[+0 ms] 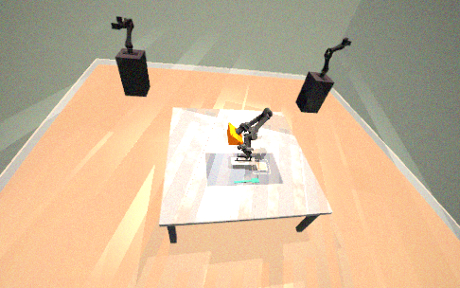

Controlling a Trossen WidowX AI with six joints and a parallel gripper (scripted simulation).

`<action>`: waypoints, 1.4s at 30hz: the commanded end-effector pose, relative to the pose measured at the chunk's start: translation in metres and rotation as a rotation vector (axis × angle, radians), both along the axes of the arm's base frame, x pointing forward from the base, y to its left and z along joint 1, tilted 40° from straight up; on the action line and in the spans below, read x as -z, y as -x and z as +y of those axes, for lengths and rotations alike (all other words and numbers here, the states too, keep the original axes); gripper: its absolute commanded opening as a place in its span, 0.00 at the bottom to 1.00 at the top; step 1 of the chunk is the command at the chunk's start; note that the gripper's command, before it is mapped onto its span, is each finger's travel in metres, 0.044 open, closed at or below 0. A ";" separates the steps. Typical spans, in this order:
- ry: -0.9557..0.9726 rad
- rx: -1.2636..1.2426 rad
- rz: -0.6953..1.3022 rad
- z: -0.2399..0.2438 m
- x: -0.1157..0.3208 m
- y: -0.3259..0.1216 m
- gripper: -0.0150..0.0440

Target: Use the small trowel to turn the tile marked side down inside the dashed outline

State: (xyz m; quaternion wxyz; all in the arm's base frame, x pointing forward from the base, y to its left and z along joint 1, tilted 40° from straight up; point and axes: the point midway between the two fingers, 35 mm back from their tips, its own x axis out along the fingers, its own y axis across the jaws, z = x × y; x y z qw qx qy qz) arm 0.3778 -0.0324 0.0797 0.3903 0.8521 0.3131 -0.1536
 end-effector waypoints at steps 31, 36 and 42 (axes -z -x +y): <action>0.007 0.007 -0.021 -0.044 0.005 -0.001 0.25; 0.007 0.007 -0.021 -0.044 0.005 -0.001 0.25; 0.007 0.007 -0.021 -0.044 0.005 -0.001 0.25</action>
